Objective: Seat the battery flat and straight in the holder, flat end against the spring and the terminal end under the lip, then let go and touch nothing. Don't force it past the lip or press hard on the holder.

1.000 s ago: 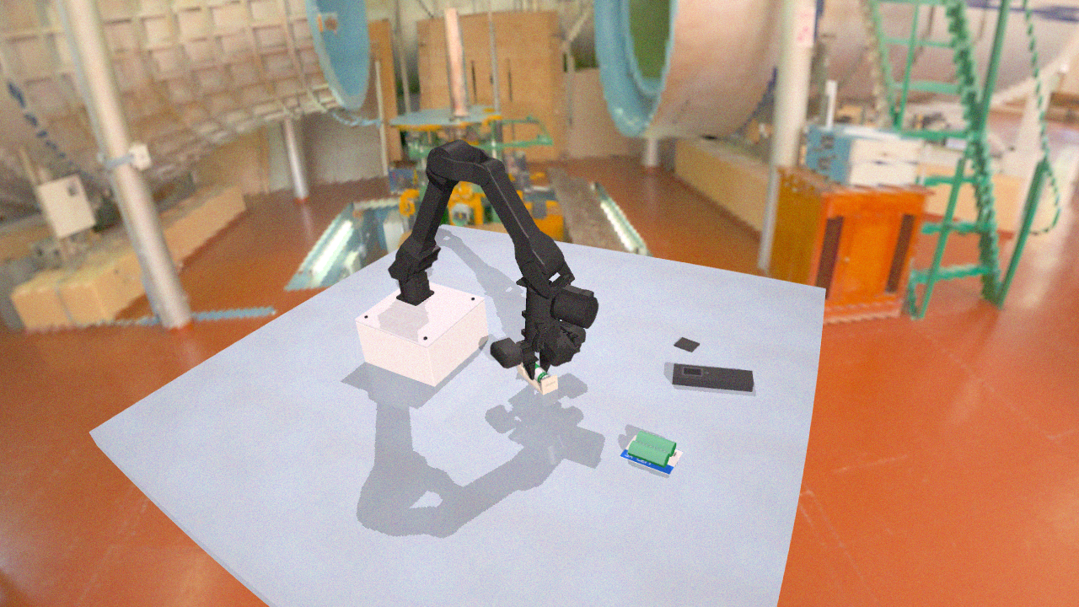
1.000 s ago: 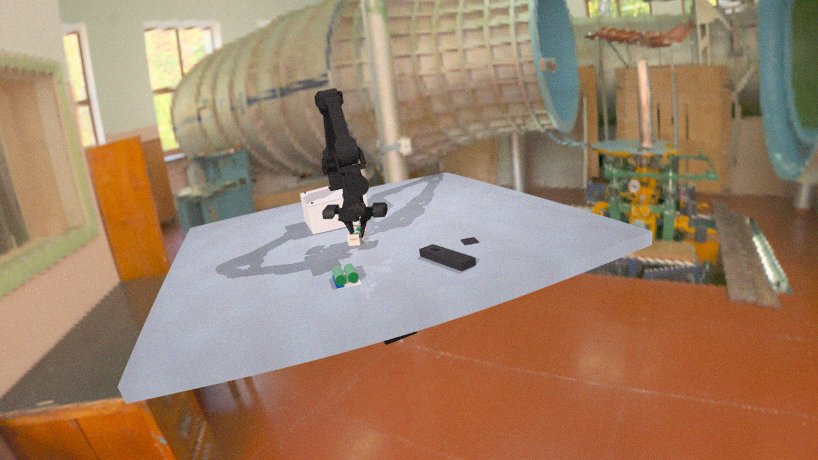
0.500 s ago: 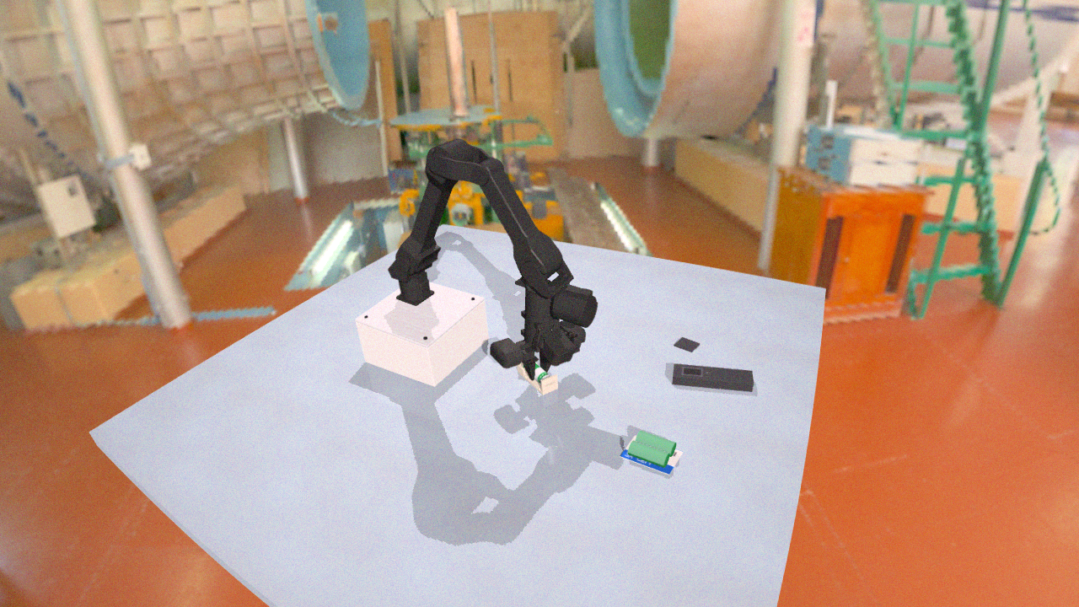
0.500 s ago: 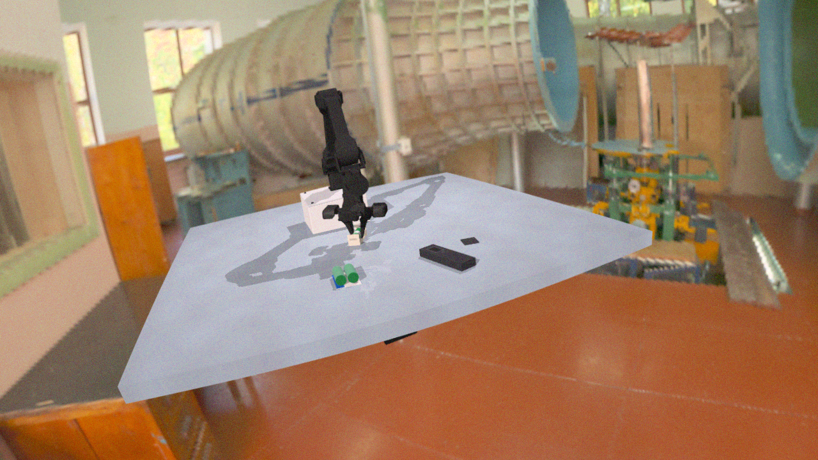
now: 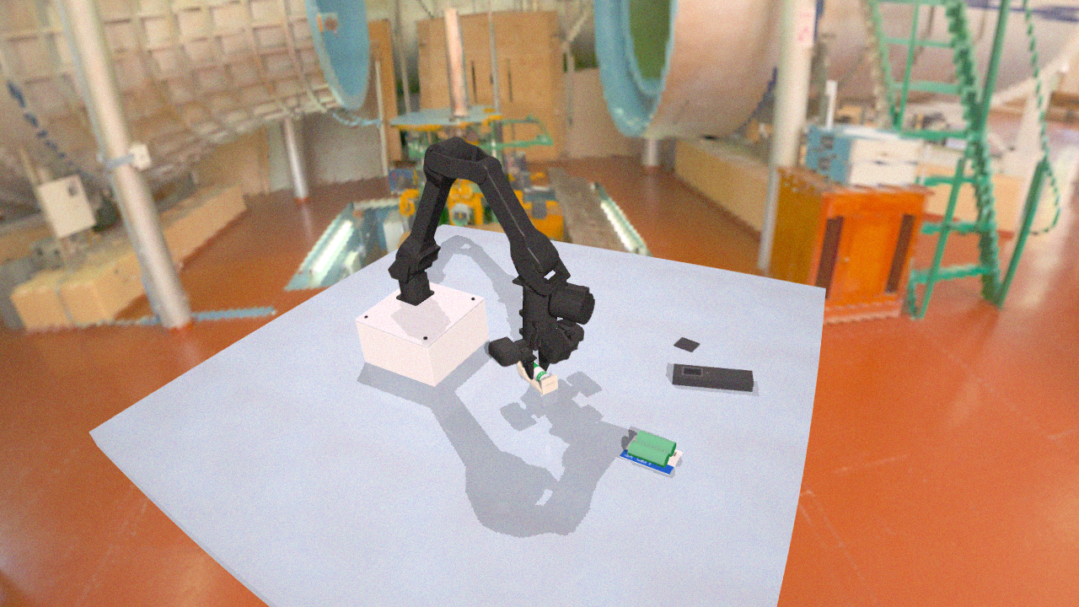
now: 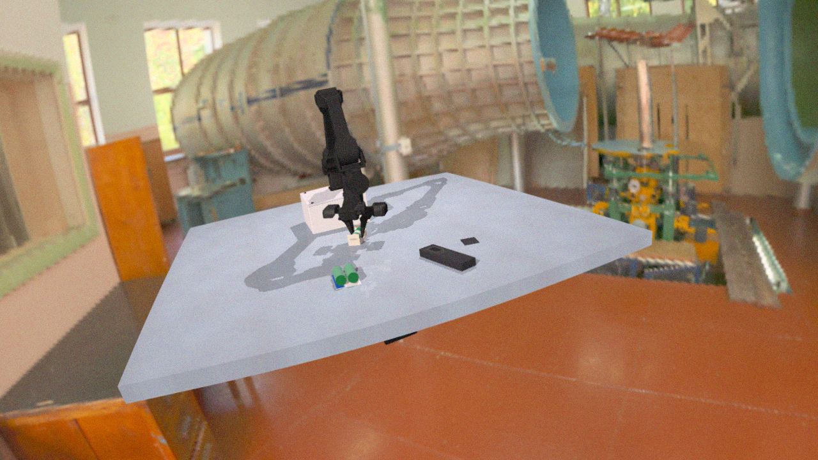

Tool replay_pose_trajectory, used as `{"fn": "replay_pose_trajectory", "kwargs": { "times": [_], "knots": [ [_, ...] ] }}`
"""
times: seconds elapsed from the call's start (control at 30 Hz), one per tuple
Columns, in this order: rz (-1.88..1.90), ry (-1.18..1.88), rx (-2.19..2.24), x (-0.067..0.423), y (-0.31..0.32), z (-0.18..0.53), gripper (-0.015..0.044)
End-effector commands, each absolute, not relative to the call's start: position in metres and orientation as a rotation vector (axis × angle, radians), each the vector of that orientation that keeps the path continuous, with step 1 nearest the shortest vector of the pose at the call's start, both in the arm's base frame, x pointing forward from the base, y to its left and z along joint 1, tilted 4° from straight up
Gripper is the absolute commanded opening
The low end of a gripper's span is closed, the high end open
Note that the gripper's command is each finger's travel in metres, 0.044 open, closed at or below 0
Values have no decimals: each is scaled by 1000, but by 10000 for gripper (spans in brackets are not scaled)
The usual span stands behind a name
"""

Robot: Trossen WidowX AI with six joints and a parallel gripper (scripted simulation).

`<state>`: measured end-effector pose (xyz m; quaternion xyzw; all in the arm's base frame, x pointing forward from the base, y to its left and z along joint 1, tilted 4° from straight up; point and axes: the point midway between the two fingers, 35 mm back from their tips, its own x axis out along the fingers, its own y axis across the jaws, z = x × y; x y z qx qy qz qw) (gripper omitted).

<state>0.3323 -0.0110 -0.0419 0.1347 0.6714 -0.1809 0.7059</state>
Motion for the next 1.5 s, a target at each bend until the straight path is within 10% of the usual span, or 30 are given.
{"fn": "replay_pose_trajectory", "kwargs": {
  "times": [0.0,1.2,1.47],
  "knots": [
    [-404,1495,300,327,-9,-42,87],
    [-401,1493,299,326,-9,-28,189],
    [-400,1492,299,322,-7,34,399]
  ]
}}
